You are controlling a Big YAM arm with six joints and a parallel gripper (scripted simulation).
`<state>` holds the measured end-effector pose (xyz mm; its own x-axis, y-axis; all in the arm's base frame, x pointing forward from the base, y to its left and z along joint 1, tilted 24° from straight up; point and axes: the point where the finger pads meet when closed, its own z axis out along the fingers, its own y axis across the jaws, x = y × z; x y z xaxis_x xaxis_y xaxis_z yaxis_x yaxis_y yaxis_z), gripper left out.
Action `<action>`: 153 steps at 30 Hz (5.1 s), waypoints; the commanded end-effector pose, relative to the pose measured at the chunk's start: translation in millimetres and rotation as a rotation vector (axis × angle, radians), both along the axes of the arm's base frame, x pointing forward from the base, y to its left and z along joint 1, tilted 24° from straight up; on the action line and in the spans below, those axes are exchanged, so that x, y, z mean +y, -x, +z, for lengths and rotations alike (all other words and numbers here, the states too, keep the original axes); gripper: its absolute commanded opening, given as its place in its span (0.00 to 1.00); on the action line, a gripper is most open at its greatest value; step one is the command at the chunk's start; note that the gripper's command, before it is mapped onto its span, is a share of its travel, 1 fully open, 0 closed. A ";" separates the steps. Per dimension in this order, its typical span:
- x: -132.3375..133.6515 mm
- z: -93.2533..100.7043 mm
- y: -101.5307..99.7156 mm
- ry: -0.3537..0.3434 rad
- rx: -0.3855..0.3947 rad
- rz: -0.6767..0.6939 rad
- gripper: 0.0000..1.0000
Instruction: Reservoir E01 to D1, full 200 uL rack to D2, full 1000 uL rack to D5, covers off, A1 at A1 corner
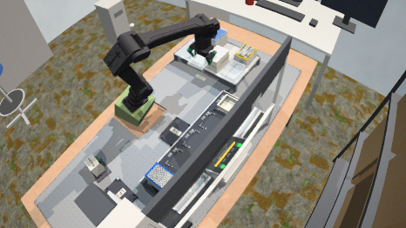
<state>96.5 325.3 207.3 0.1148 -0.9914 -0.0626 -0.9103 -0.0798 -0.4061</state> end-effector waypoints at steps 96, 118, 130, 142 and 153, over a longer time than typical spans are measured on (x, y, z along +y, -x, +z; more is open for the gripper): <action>157.2 -46.0 232.8 -0.091 0.037 -0.022 0.00; 150.0 -61.7 231.2 -0.063 0.024 -0.027 0.00; 150.1 -61.6 231.0 -0.063 0.024 -0.027 0.00; 150.2 -61.5 230.9 -0.063 0.024 -0.027 0.00; 148.0 -88.0 217.1 -0.031 0.009 -0.033 0.00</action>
